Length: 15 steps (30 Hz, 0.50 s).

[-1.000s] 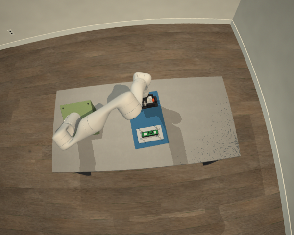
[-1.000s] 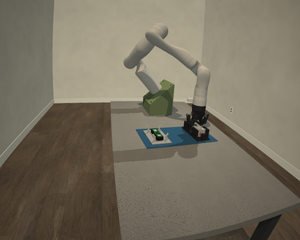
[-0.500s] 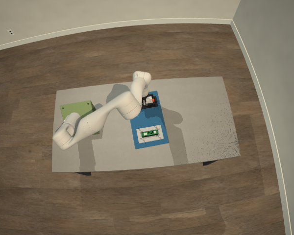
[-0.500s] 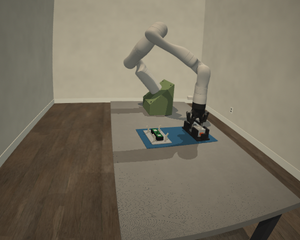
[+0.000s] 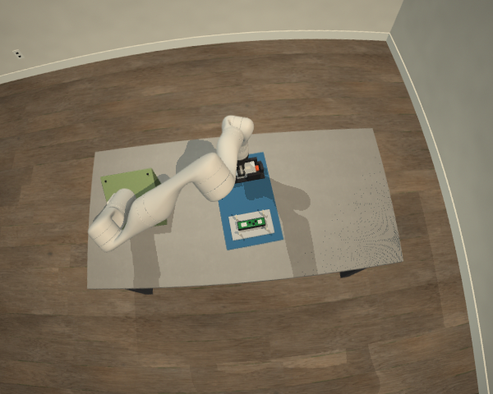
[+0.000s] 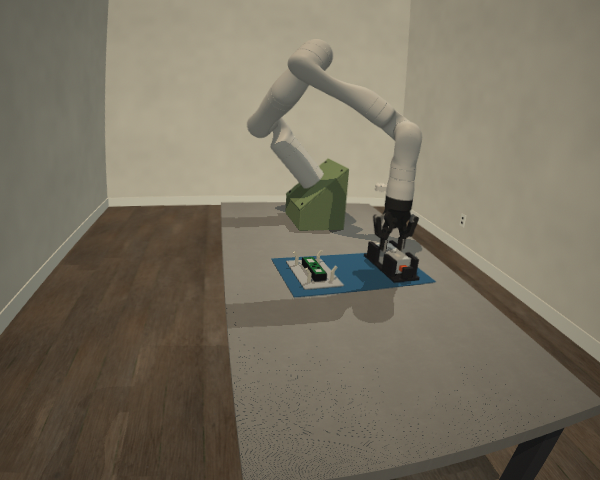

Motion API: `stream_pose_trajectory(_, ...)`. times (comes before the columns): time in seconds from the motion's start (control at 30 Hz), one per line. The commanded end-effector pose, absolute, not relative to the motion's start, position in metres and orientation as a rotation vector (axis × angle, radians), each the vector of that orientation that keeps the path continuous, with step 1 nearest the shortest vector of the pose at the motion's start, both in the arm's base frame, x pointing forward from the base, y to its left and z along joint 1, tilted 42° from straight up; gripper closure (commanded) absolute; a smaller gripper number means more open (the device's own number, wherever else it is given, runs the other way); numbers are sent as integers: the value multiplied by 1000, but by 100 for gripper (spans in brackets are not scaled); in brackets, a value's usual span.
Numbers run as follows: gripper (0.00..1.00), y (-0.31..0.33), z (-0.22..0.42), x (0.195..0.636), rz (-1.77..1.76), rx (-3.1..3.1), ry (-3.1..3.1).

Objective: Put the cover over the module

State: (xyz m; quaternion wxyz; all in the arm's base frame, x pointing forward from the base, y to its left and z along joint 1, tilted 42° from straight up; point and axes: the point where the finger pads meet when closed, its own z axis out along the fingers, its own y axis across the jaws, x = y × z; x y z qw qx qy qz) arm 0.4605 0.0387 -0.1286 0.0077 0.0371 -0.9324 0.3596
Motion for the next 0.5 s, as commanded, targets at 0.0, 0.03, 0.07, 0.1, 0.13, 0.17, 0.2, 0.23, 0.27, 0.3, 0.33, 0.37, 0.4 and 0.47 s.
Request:
stream_pose_trajectory(0.0,100,48,-119,463,1121,120,-2926)
stream_pose_trajectory(0.03,100,50,-117,463,1121,120,-2926)
stream_pose_trajectory(0.07,100,52,-115,463,1121,120,-2926)
stream_pose_trajectory(0.1,100,54,-113,463,1121,120,-2926)
stream_pose_trajectory(0.13,100,56,-110,463,1121,120,-2926)
stream_pose_trajectory(0.17,100,56,-110,463,1121,120,-2926)
stream_pose_trajectory(0.2,100,56,-110,463,1121,120,-2926)
stream_pose_trajectory(0.23,100,56,-110,463,1121,120,-2926)
stream_pose_trajectory(0.27,100,56,-110,463,1121,120,-2926)
stream_pose_trajectory(0.3,100,56,-110,463,1121,120,-2926)
stream_pose_trajectory(0.33,100,56,-110,463,1121,120,-2926)
stream_pose_trajectory(0.37,100,56,-110,463,1121,120,-2926)
stream_pose_trajectory(0.4,99,56,-111,463,1122,120,-2925)
stream_pose_trajectory(0.47,99,56,-111,463,1122,120,-2925)
